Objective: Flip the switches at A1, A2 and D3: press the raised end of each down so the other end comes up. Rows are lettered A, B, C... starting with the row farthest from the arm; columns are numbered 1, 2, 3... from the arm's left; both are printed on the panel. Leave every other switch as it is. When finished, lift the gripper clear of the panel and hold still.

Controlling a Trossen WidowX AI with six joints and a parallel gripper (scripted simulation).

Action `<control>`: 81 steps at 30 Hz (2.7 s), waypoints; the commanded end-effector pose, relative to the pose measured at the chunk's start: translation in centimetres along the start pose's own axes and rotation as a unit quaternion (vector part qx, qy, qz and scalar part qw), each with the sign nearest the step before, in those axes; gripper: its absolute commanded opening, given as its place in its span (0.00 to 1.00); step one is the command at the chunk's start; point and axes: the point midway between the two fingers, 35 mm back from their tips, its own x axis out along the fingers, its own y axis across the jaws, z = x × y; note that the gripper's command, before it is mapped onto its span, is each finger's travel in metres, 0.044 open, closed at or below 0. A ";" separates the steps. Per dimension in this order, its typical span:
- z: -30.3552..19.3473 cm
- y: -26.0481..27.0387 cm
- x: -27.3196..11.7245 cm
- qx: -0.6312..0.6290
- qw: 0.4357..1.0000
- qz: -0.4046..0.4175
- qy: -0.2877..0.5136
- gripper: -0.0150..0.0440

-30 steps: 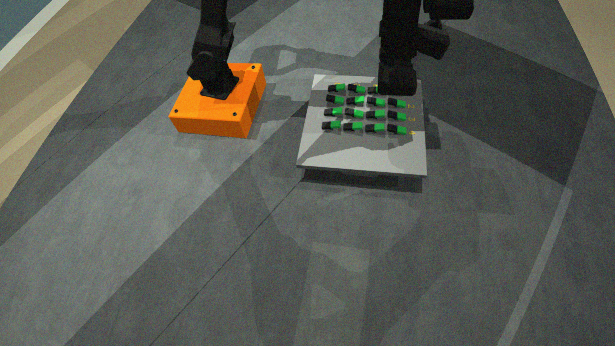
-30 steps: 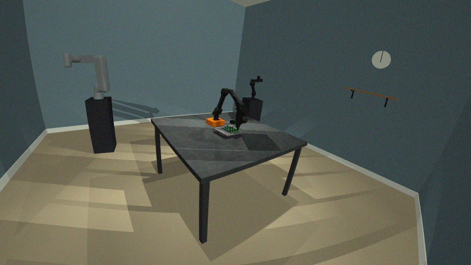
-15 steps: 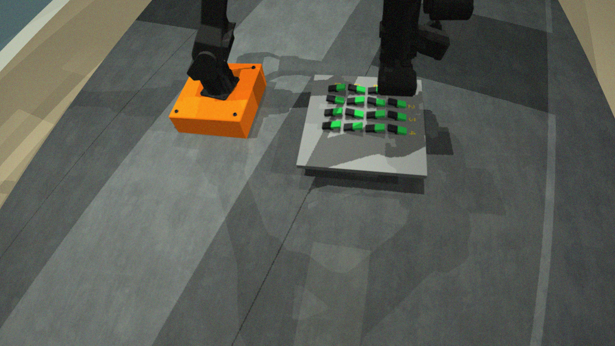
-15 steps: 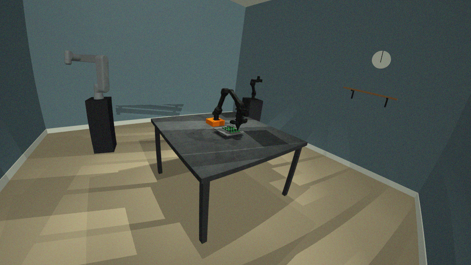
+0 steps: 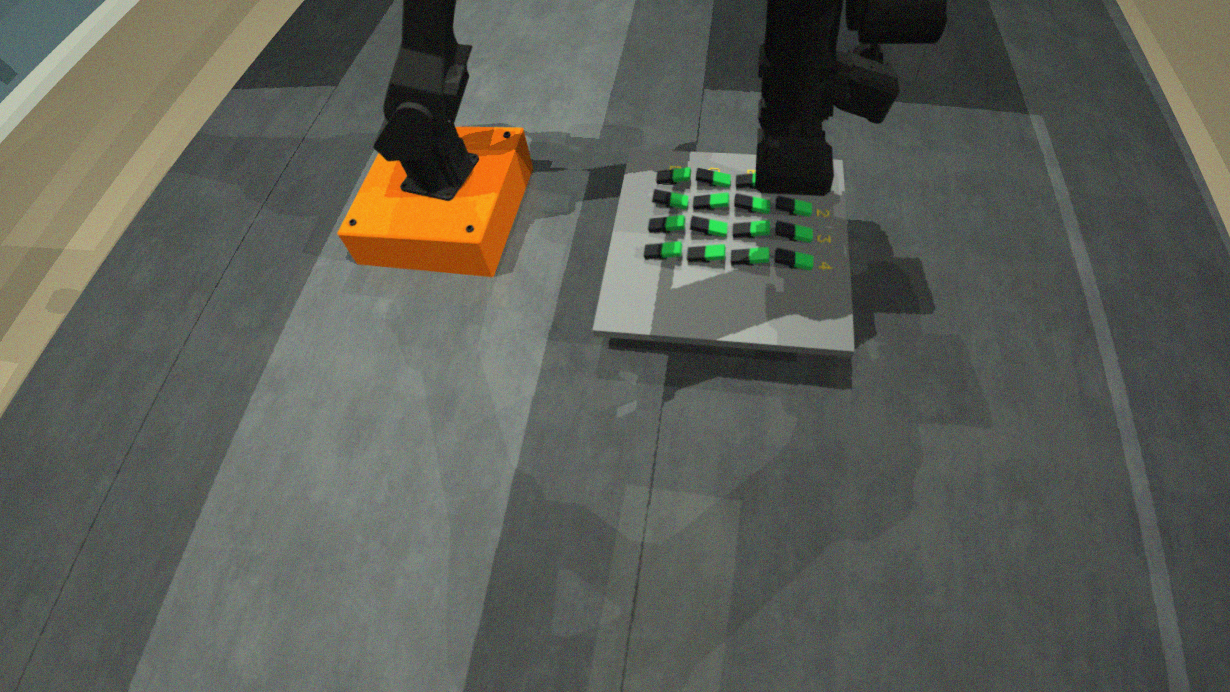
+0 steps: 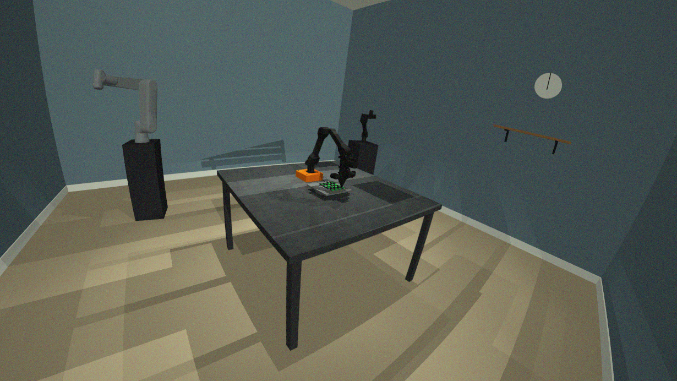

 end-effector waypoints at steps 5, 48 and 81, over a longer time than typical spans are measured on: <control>0.3 0.0 -2.5 0.004 1.000 -0.003 0.003 0.25; 0.0 -3.4 -0.5 0.000 1.000 -0.004 0.000 0.25; 0.0 -3.4 -0.3 0.000 1.000 -0.004 0.000 0.25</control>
